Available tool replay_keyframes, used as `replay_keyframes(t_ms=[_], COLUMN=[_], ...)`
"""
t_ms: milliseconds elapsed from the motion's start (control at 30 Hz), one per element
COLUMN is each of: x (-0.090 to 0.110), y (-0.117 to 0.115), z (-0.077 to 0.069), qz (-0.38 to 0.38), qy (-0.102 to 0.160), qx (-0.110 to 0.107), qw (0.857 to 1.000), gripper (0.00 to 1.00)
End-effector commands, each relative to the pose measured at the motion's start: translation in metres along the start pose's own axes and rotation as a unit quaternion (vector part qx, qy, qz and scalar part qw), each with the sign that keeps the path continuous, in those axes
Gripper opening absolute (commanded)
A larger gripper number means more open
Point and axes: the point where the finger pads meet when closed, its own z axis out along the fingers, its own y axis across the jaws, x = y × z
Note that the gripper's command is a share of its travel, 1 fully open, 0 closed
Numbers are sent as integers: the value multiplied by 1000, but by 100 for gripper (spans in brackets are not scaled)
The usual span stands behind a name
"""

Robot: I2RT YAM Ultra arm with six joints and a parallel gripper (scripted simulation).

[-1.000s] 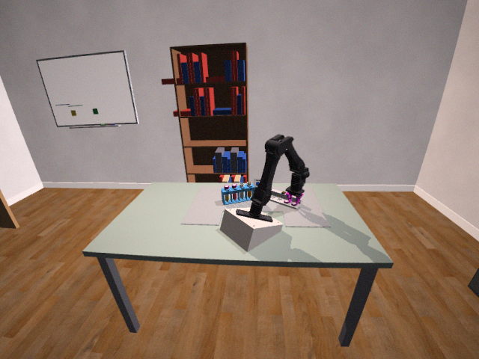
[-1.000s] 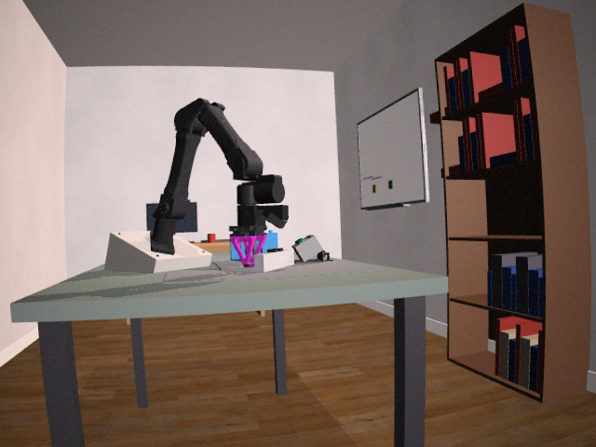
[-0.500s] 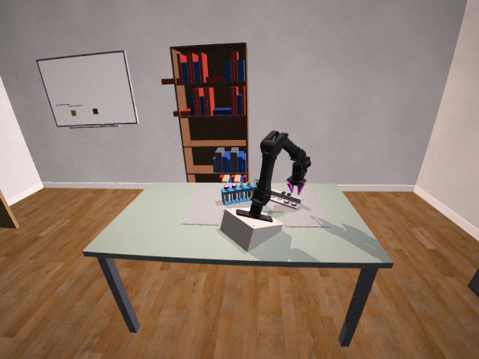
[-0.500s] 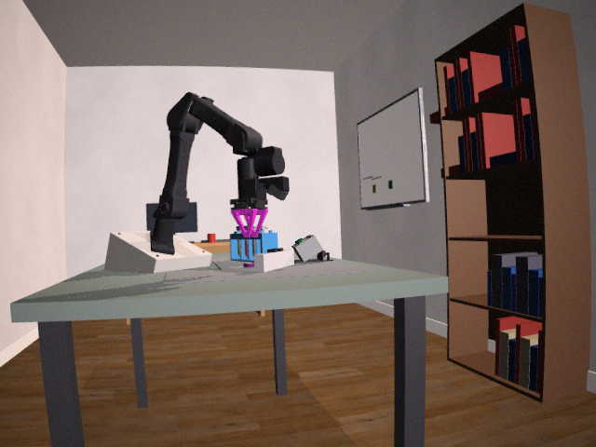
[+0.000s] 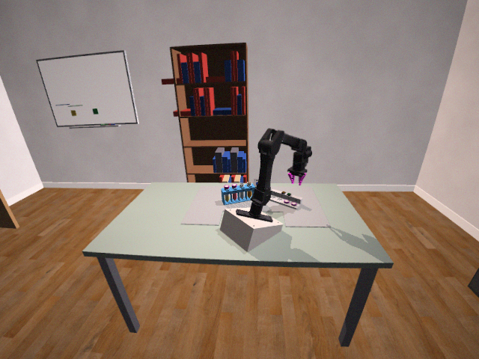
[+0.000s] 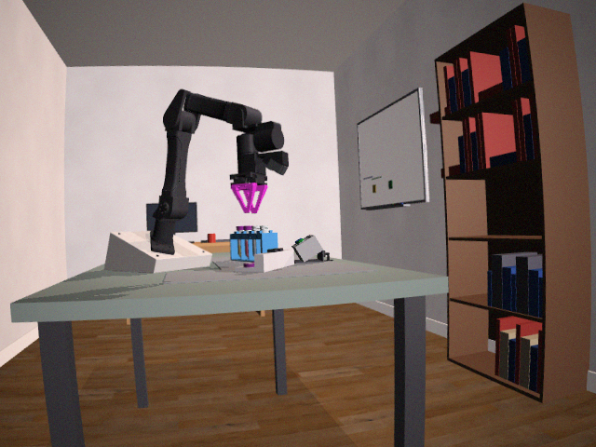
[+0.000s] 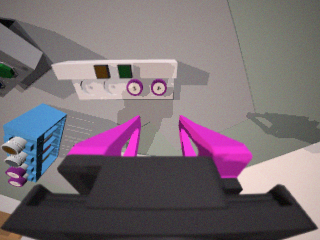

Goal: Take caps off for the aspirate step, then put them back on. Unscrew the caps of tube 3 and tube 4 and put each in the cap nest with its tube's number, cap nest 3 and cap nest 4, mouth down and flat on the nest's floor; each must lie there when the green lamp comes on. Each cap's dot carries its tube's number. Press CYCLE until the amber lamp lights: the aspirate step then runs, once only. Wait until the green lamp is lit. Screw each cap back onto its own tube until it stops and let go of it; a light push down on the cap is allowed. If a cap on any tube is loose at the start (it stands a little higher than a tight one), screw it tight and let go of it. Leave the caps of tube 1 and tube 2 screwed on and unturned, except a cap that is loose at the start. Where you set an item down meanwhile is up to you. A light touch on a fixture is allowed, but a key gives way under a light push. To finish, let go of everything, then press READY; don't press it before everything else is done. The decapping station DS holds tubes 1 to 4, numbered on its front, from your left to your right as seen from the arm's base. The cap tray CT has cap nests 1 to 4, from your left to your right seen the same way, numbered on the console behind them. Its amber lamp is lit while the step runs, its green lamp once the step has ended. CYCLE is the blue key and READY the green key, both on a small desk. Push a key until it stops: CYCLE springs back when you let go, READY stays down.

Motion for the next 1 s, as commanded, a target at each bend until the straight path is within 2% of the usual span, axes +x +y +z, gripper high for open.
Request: replay_keyframes(t_ms=[0,167,200,300,400,433,500,967], x=[5,5,4,2,-1,-1,-1,-12], y=[1,1,9,34,58,66,66,181], z=[-6,-6,-4,0,5,6,6,26], qz=[0,0,-42,-166,-273,-273,-273,-273], qy=[6,6,6,5,5,4,4,4], qx=[-2,-2,-2,-3,-5,-5,-5,-7], qw=[1000,1000,999,986,962,962,962,962], gripper=[47,47,0,0,0,0,0,0])
